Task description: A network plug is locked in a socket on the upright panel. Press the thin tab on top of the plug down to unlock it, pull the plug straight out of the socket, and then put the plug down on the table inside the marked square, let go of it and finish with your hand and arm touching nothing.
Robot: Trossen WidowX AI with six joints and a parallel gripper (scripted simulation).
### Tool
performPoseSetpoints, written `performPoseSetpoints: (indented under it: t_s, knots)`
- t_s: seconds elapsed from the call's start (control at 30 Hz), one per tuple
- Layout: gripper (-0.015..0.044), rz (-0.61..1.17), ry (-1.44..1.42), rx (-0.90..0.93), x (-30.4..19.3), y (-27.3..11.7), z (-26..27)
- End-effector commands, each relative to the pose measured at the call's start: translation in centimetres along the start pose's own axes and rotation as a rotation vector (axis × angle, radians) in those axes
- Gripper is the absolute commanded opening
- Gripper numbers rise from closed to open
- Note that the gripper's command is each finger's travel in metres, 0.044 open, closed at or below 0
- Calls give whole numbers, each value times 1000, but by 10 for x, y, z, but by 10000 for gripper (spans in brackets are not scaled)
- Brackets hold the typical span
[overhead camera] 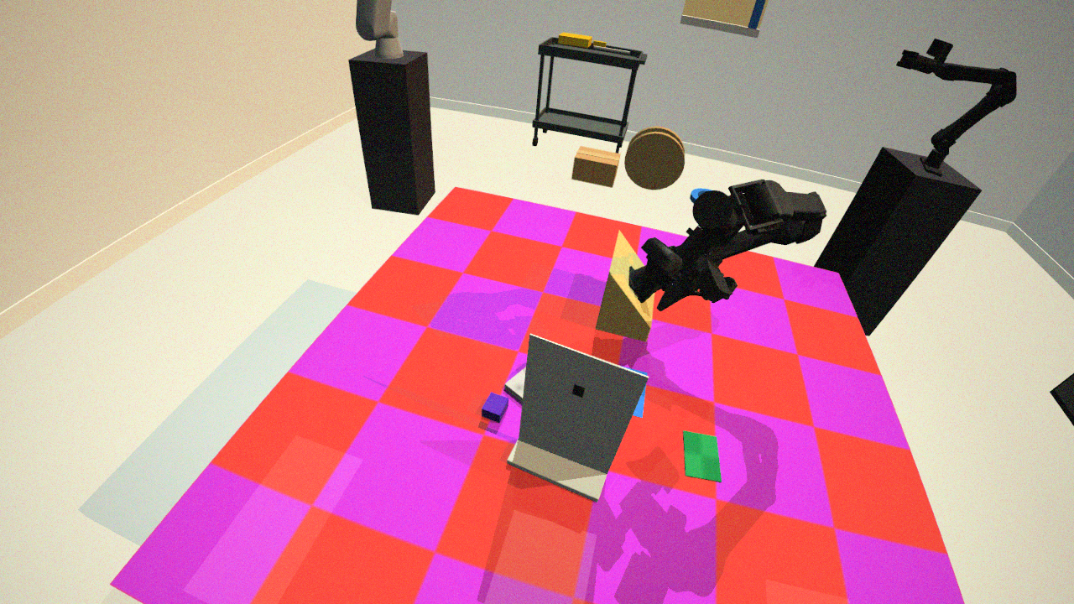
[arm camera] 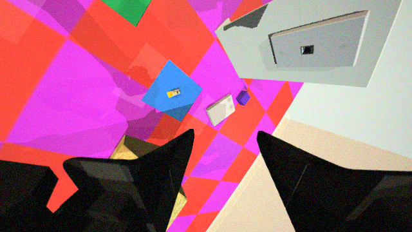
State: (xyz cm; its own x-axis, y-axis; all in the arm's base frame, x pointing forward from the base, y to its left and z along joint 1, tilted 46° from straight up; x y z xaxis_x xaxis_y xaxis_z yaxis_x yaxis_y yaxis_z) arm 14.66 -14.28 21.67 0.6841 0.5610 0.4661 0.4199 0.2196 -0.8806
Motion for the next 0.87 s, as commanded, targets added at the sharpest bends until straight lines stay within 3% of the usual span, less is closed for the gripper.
performPoseSetpoints:
  t_s: [0.0, 0.03, 0.83]
  knots:
    - [419, -6, -7, -2, 1, -1, -1]
    - [440, -6, -7, -2, 1, -1, -1]
    - [440, -6, -7, -2, 1, -1, -1]
Point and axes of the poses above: the point midway between the two fingers, 35 mm back from their tips, its own y axis out along the fingers, its own z axis across the jaws, x = y × z, the point moved 10 cm from there along -y, back along the fingers, and after that the axes turned 15 degrees about -y, right-handed, at the moved point
